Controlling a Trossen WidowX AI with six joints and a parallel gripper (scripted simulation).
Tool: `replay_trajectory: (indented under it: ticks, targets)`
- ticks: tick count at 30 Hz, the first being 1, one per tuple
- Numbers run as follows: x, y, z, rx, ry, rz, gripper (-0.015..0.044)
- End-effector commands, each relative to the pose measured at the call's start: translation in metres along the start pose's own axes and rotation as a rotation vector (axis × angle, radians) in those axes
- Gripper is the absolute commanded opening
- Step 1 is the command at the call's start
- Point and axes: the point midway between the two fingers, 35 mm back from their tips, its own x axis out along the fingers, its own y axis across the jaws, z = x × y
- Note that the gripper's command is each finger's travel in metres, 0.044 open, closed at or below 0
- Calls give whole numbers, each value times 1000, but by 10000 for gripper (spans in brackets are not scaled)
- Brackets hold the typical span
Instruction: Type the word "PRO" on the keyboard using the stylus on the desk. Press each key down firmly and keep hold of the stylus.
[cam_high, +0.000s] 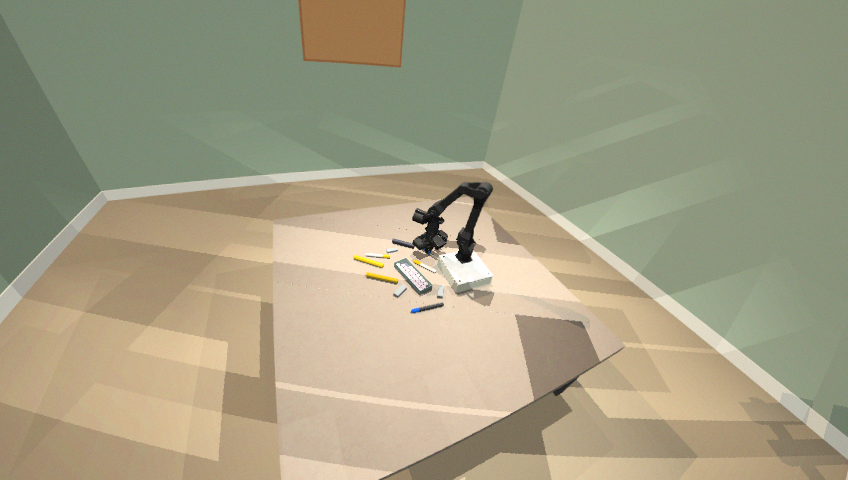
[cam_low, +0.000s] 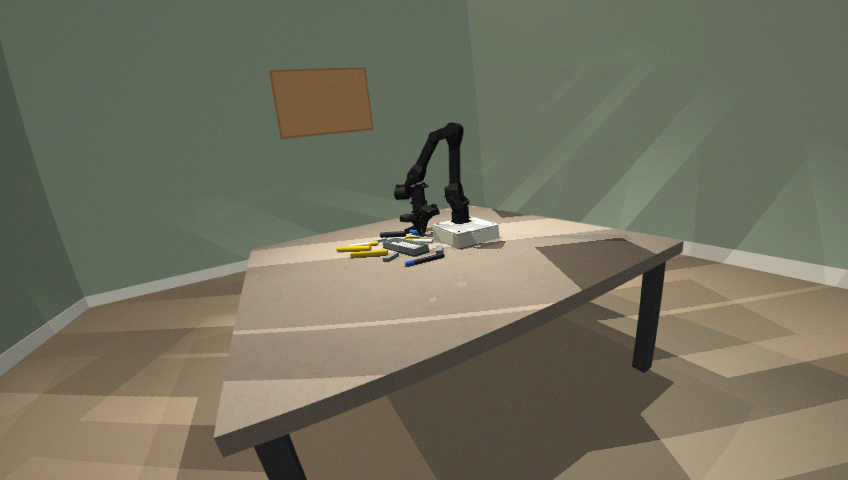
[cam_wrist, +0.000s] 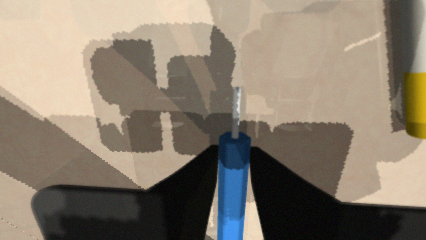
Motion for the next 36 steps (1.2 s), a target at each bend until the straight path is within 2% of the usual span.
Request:
replay_trajectory:
  ticks: [1,14,20,25,31,36]
  targets:
    - [2,2,3,0,-7,9,0]
    - [2,2,3,0,-7,9,0]
    - [1,1,1,0,-6,3,150]
    - [-6,0,0,0,-6,3,150]
    - [-56,1,2,0,-7,9,150]
    - [-58,1,2,0,-7,9,150]
